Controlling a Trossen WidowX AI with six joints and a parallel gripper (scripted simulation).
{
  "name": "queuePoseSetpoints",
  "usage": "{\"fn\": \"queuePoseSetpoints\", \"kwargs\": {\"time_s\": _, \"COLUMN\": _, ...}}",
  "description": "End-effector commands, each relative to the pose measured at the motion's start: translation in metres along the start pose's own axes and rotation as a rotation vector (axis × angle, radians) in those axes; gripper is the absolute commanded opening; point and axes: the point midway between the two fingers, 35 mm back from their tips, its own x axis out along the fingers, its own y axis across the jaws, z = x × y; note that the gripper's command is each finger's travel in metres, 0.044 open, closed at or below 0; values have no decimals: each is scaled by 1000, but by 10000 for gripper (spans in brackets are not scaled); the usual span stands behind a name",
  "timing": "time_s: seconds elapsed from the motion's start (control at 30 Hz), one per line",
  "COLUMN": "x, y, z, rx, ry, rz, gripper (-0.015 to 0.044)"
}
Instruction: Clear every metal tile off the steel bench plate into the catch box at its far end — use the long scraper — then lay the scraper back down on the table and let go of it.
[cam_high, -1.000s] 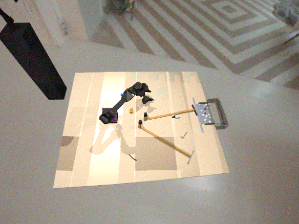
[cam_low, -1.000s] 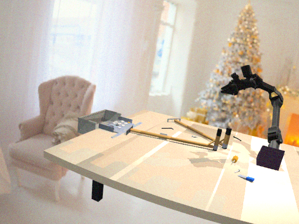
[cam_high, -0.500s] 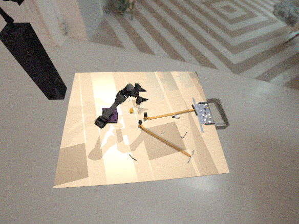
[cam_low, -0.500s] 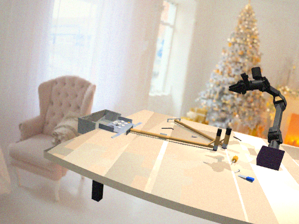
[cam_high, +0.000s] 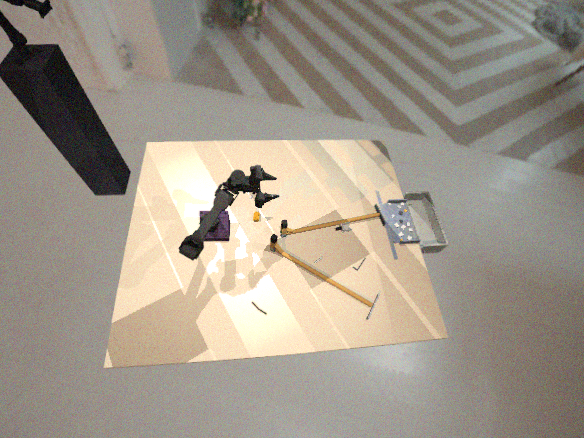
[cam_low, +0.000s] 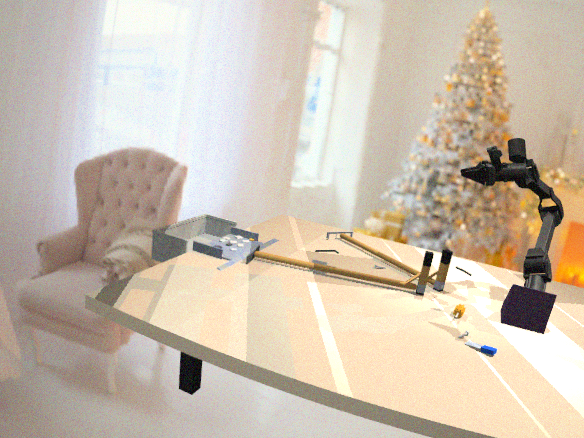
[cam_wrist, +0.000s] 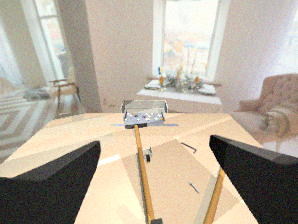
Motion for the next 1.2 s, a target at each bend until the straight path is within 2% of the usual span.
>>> {"fn": "queuePoseSetpoints", "kwargs": {"time_s": 0.0, "x": -10, "y": -4, "z": -2, "rx": 14, "ry": -26, "rz": -3, "gripper": 440}}
{"fn": "queuePoseSetpoints", "kwargs": {"time_s": 1.17, "x": -15, "y": -5, "z": -4, "rx": 24, "ry": -43, "rz": -1, "gripper": 440}}
